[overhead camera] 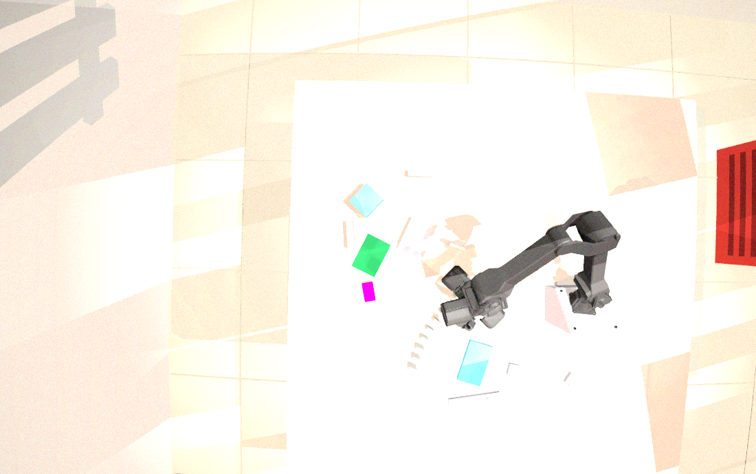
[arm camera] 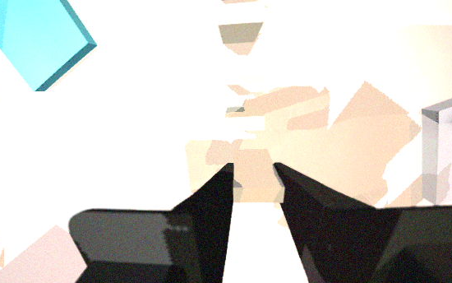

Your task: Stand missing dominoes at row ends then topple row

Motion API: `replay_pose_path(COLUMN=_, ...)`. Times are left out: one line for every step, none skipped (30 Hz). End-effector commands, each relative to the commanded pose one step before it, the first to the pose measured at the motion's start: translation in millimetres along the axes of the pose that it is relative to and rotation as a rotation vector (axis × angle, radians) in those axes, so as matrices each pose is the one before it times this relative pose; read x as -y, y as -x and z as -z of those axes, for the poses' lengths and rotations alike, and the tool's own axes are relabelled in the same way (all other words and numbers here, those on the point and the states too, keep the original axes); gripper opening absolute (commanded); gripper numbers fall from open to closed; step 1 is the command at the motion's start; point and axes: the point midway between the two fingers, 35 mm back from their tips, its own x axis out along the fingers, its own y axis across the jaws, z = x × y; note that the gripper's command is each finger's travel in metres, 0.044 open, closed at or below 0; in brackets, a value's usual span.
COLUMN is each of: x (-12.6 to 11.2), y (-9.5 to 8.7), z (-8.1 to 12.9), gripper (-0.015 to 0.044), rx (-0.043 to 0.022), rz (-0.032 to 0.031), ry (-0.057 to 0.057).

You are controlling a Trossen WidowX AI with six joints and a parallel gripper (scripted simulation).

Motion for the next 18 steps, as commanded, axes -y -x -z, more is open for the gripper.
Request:
replay_pose_path(x=-4.54, y=-23.04, z=5.94, gripper=0.0107, rx=-0.01863, rz=-0.00131, ry=0.0165)
replay_pose_path(x=-0.34, y=-4.37, z=0.99, gripper=0.0107, rx=-0.00096, rz=0.00091, ry=0.0009)
replay_pose_path(x=-0.22, y=-2.61, z=0.62, gripper=0.0107, rx=-0.00061, rz=0.00055, ry=0.0005)
replay_pose_path(x=-0.08, y=-0.87, z=0.21, gripper=0.0107, rx=-0.00021, rz=0.00019, ry=0.0002)
replay_pose_path(x=0.00, y=0.00, z=0.00, gripper=0.0107, rx=0.00000, rz=0.00000, ry=0.0000)
replay_pose_path(x=0.00, y=0.00, z=0.00, gripper=0.0107, rx=0.00000, rz=0.00000, ry=0.0000)
replay_pose_path(x=0.00, y=0.00, z=0.00, gripper=0.0107, rx=0.00000, rz=0.00000, ry=0.0000)
replay_pose_path(x=0.00, y=0.00, z=0.00, gripper=0.0107, rx=0.00000, rz=0.00000, ry=0.0000)
replay_pose_path(x=0.00, y=0.00, z=0.00, gripper=0.0107, rx=0.00000, rz=0.00000, ry=0.0000)
replay_pose_path(x=0.00, y=0.00, z=0.00, gripper=0.0107, rx=0.00000, rz=0.00000, ry=0.0000)
replay_pose_path(x=0.00, y=0.00, z=0.00, gripper=0.0107, rx=0.00000, rz=0.00000, ry=0.0000)
replay_pose_path(x=0.00, y=0.00, z=0.00, gripper=0.0107, rx=0.00000, rz=0.00000, ry=0.0000)
replay_pose_path(x=0.00, y=0.00, z=0.00, gripper=0.0107, rx=0.00000, rz=0.00000, ry=0.0000)
replay_pose_path(x=0.00, y=0.00, z=0.00, gripper=0.0107, rx=0.00000, rz=0.00000, ry=0.0000)
replay_pose_path(x=0.00, y=0.00, z=0.00, gripper=0.0107, rx=0.00000, rz=0.00000, ry=0.0000)
replay_pose_path(x=0.00, y=0.00, z=0.00, gripper=0.0107, rx=0.00000, rz=0.00000, ry=0.0000)
replay_pose_path(x=0.00, y=0.00, z=0.00, gripper=0.0133, rx=0.00000, rz=0.00000, ry=0.0000)
replay_pose_path(x=0.00, y=0.00, z=0.00, gripper=0.0160, rx=0.00000, rz=0.00000, ry=0.0000)
